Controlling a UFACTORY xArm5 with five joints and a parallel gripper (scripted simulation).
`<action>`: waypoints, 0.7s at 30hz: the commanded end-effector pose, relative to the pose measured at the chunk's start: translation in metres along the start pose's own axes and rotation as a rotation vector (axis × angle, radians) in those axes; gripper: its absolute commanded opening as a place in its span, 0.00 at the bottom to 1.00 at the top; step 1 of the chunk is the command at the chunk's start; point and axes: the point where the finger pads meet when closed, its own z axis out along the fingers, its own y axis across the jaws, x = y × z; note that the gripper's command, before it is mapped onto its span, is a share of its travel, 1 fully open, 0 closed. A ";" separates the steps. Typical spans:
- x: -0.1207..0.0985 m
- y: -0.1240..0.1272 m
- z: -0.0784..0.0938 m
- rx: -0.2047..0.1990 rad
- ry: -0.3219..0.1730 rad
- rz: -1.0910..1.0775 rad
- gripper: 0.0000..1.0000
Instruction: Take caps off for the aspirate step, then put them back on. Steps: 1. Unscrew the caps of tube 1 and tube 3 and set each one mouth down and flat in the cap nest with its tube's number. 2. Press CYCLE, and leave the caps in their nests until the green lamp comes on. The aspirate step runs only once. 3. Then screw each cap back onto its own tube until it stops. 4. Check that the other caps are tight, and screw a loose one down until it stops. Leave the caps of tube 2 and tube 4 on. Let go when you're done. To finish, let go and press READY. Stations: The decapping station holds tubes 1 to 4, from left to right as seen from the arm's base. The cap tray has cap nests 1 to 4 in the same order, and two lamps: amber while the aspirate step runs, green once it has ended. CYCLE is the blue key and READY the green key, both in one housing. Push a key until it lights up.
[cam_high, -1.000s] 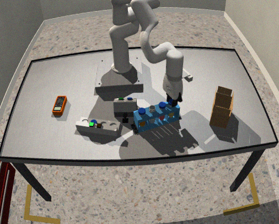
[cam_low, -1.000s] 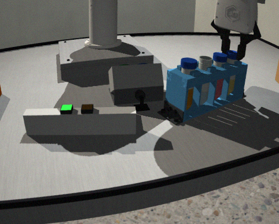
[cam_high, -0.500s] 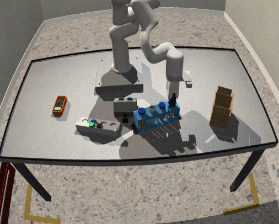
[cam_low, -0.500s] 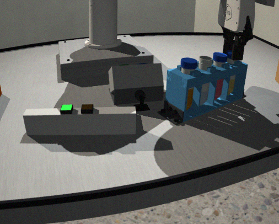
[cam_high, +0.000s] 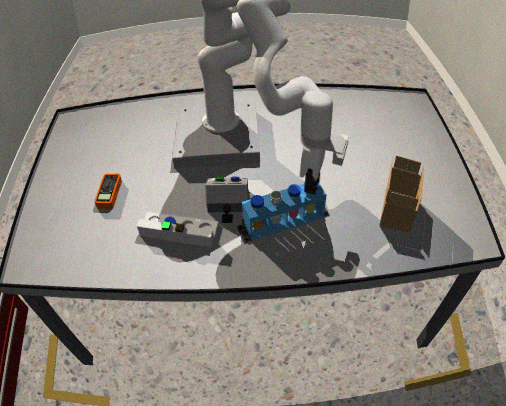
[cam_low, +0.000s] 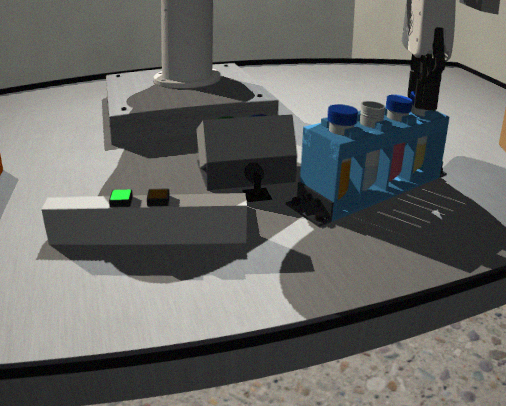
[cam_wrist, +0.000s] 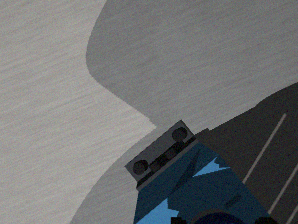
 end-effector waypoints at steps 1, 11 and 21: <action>0.001 0.001 -0.002 -0.003 0.004 0.006 0.46; 0.001 0.001 -0.008 -0.003 0.004 0.006 0.46; 0.001 0.001 -0.032 -0.003 0.004 0.006 0.46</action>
